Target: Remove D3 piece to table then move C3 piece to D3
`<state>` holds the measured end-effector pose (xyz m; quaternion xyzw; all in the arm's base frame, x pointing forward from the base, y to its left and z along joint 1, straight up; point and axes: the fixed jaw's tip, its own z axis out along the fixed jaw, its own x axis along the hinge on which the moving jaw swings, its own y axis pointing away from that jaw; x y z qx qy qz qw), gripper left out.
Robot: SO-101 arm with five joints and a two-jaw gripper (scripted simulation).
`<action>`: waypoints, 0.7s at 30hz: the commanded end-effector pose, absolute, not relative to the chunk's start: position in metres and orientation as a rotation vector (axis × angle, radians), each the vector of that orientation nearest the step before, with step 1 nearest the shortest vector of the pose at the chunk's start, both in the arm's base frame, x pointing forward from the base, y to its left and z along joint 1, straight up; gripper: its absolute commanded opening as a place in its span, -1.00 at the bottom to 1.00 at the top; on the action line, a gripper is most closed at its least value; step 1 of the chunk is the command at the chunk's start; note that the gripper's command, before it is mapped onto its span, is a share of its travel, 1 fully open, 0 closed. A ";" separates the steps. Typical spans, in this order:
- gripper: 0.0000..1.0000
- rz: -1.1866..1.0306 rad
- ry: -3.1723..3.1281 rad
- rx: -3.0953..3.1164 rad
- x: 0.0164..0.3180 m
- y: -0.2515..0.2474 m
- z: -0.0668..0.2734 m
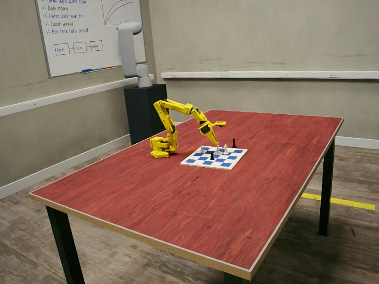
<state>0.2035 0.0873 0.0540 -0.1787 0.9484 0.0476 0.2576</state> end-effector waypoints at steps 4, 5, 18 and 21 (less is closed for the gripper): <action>-0.76 0.136 2.558 -0.468 0.205 0.087 0.071; -0.76 0.136 2.558 -0.468 0.205 0.087 0.073; -0.76 0.136 2.558 -0.468 0.205 0.087 0.082; -0.76 0.136 2.558 -0.468 0.205 0.087 0.082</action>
